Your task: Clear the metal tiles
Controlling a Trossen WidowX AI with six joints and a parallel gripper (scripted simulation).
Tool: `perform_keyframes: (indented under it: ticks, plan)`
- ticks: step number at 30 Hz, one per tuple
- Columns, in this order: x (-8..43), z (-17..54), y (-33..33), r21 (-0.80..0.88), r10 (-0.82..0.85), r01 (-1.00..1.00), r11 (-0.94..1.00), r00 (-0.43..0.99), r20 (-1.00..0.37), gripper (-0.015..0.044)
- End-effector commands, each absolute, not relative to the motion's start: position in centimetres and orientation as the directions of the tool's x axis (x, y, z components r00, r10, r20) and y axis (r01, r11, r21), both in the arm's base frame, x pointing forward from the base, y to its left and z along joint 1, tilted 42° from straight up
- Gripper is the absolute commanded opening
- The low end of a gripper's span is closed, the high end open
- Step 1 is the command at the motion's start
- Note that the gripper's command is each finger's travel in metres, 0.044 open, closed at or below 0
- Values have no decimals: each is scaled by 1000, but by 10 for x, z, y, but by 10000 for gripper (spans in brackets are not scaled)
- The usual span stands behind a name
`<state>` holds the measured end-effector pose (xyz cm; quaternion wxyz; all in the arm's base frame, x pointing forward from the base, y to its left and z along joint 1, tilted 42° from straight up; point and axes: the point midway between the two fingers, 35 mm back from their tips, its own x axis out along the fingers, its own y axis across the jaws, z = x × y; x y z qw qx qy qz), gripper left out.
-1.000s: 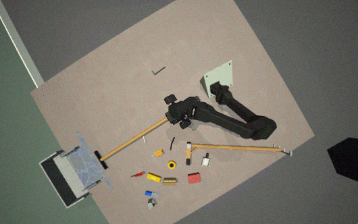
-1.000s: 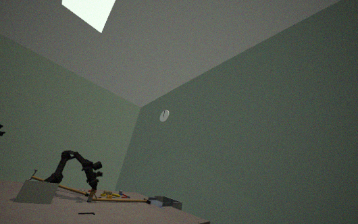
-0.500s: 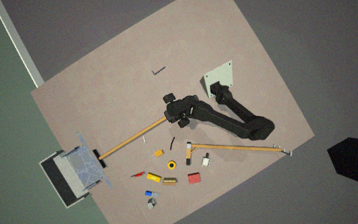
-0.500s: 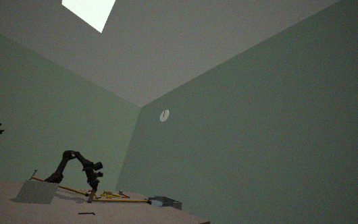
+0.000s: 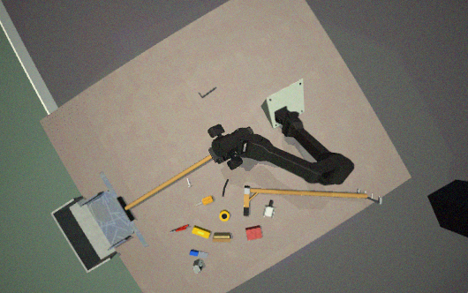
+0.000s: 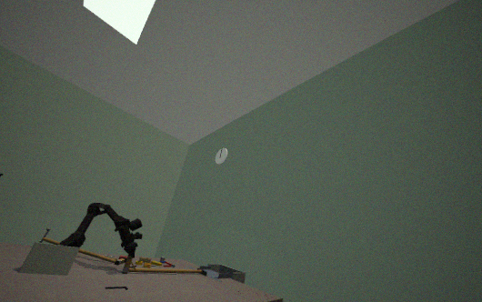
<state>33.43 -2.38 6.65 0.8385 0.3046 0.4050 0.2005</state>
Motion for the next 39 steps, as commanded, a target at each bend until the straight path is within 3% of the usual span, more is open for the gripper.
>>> perform_keyframes:
  ticks: [1, 39]
  plan:
    - [344, 70, -27, 667, 573, -91, 740, 603, -554, 0]
    - [407, 77, -15, 668, 572, -91, 739, 608, -550, 0]
